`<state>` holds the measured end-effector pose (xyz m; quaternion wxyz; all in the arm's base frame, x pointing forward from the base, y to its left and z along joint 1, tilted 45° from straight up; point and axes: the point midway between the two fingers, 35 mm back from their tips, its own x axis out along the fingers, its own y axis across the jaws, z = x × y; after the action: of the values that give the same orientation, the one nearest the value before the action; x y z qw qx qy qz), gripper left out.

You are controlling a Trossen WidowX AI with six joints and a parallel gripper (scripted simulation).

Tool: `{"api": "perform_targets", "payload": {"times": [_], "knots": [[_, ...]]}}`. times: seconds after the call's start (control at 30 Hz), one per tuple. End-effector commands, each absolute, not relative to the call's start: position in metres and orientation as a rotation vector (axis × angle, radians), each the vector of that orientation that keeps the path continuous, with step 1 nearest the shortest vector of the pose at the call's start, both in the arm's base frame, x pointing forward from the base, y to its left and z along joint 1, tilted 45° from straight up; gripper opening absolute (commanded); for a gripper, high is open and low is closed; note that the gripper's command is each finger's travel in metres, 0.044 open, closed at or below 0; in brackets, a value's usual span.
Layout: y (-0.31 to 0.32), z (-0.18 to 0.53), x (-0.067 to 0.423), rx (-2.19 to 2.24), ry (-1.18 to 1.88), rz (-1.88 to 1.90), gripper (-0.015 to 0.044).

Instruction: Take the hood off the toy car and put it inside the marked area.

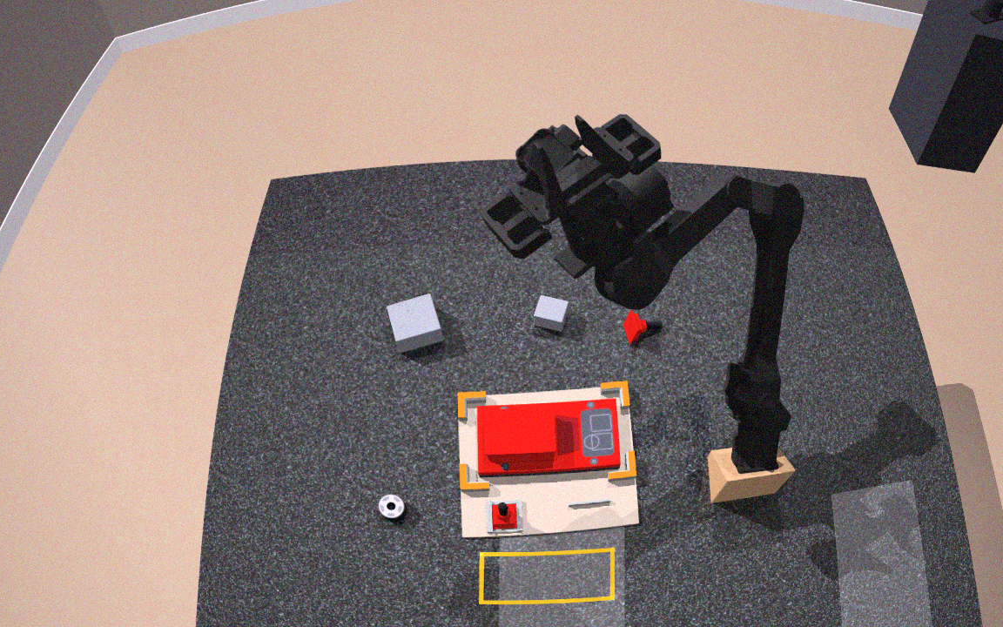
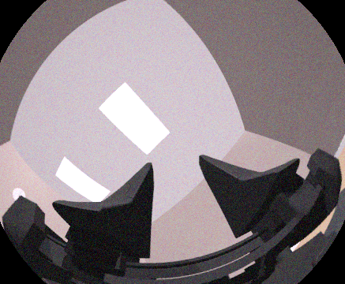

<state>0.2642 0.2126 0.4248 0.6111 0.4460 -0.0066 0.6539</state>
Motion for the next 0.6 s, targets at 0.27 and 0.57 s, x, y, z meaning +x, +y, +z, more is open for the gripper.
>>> {"api": "perform_targets", "payload": {"times": [0.27,0.57], "knots": [[0.216,0.403,0.332,1.124,0.058,1.216,0.044],[0.211,0.352,0.402,1.132,0.182,0.837,0.044]]}}
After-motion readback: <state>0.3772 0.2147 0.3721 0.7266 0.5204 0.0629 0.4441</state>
